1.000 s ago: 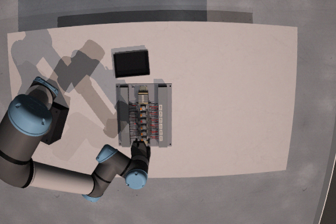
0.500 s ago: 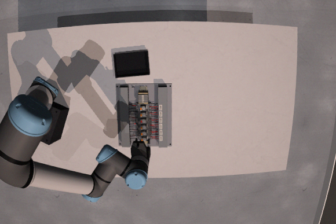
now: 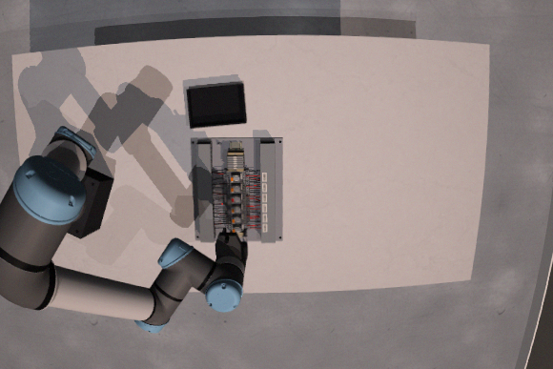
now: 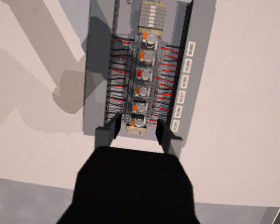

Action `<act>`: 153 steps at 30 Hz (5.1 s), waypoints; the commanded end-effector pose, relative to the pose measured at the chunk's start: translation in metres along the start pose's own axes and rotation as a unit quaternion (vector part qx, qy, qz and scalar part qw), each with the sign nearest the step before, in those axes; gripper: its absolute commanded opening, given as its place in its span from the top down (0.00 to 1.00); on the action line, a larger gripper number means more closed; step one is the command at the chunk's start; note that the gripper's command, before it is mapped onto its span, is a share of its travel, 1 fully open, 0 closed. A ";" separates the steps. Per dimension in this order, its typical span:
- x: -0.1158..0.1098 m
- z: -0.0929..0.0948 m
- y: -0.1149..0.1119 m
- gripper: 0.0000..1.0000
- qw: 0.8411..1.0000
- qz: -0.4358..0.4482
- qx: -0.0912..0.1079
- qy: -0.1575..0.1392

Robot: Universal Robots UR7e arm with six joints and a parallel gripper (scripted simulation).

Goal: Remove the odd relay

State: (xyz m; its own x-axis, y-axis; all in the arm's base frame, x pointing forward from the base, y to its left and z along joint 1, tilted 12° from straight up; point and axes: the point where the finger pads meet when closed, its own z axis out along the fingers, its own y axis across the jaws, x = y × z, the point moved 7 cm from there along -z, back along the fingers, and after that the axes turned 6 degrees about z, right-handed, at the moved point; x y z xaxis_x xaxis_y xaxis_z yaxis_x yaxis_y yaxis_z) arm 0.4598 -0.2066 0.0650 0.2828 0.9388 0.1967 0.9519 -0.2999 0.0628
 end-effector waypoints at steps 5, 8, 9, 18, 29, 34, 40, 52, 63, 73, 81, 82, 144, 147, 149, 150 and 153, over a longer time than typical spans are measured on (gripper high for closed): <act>-0.001 0.001 -0.001 0.02 1.000 0.002 0.001 0.001; -0.001 0.001 -0.001 0.02 1.000 0.002 0.001 0.001; -0.001 0.001 -0.001 0.02 1.000 0.002 0.001 0.001; -0.001 0.001 -0.001 0.02 1.000 0.002 0.001 0.001; 0.035 0.001 -0.005 0.02 1.000 0.002 0.001 0.001; 0.053 0.001 -0.007 0.02 1.000 0.002 0.001 0.001; 0.082 0.001 -0.010 0.02 1.000 0.002 0.001 0.001; 0.091 0.001 -0.010 0.02 1.000 0.002 0.001 0.001; 0.091 0.001 -0.010 0.02 1.000 0.002 0.001 0.001; 0.091 0.001 -0.010 0.02 1.000 0.002 0.001 0.001; 0.091 0.001 -0.010 0.02 1.000 0.002 0.001 0.001; 0.091 0.001 -0.010 0.02 1.000 0.002 0.001 0.001; 0.073 0.008 -0.009 0.02 1.000 0.002 0.001 0.001; 0.073 0.010 -0.009 0.02 1.000 0.002 0.001 0.001; 0.073 0.012 -0.008 0.02 1.000 0.002 0.001 0.001; 0.073 0.012 -0.008 0.02 1.000 0.002 0.001 0.001; 0.073 0.016 -0.008 0.02 1.000 0.002 0.001 0.001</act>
State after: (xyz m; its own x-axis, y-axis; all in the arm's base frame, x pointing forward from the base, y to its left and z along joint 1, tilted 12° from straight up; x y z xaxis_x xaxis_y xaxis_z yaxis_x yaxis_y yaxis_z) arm 0.4741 -0.1333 0.0690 0.2852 0.9376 0.1987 0.9512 -0.3024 0.0619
